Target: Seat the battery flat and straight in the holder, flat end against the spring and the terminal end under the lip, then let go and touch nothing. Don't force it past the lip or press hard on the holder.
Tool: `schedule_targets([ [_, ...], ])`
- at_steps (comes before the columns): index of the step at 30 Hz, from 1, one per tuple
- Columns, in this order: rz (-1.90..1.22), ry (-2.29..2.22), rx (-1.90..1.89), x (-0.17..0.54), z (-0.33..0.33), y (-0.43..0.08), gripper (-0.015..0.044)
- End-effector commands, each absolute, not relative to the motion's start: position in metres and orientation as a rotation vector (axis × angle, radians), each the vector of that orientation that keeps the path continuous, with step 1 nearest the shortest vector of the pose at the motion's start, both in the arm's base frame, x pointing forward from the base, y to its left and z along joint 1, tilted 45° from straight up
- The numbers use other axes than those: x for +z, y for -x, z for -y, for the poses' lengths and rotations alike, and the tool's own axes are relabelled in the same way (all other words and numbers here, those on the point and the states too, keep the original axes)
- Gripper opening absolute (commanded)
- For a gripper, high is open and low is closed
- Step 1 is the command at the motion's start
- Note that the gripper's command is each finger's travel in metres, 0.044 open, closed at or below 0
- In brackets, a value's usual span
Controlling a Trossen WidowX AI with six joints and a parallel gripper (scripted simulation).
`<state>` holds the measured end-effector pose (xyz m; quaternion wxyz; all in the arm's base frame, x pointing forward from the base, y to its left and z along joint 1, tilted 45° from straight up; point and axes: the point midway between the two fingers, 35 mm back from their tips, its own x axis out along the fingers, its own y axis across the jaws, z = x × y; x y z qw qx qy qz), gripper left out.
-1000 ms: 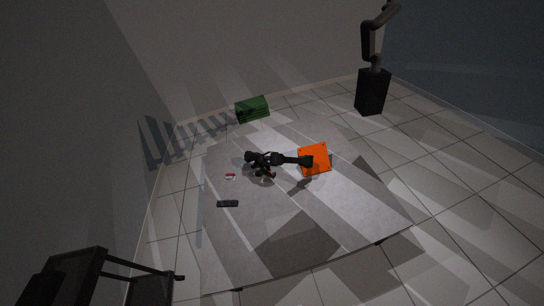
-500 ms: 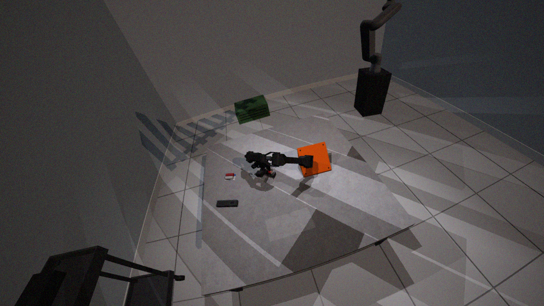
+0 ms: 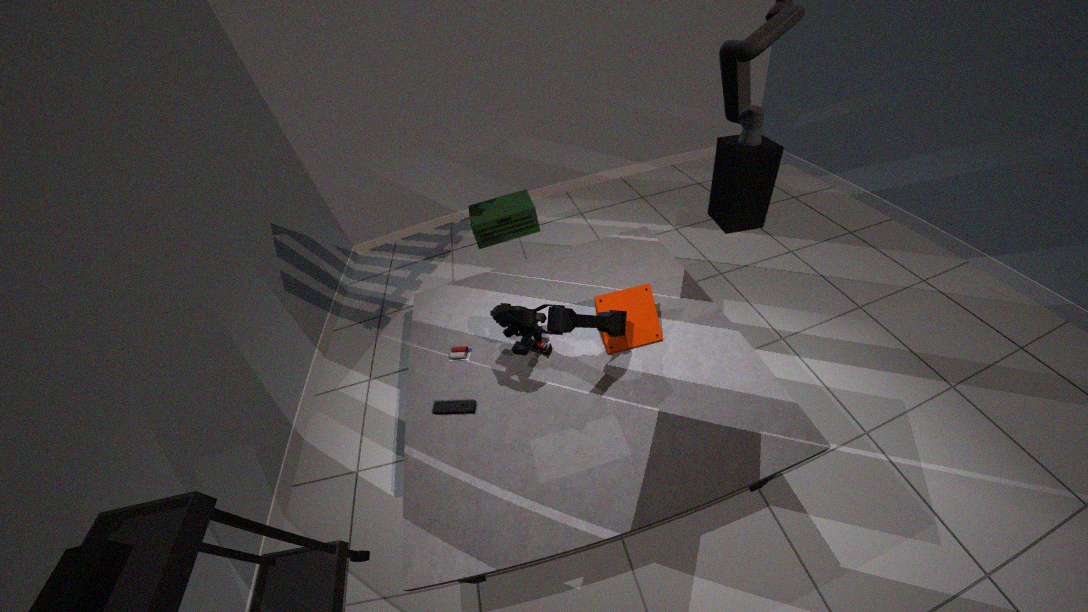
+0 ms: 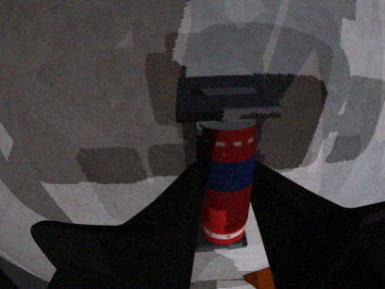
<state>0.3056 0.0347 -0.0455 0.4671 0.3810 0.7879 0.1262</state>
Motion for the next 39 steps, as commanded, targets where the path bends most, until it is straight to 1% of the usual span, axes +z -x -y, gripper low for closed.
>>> schedule_targets([
  [1, -1.905, -0.93, 0.294, -0.0487, -0.0351, -0.3073, 0.0088],
  [39, -1.762, -0.93, 0.207, -0.046, -0.0401, -0.3023, 0.0088],
])
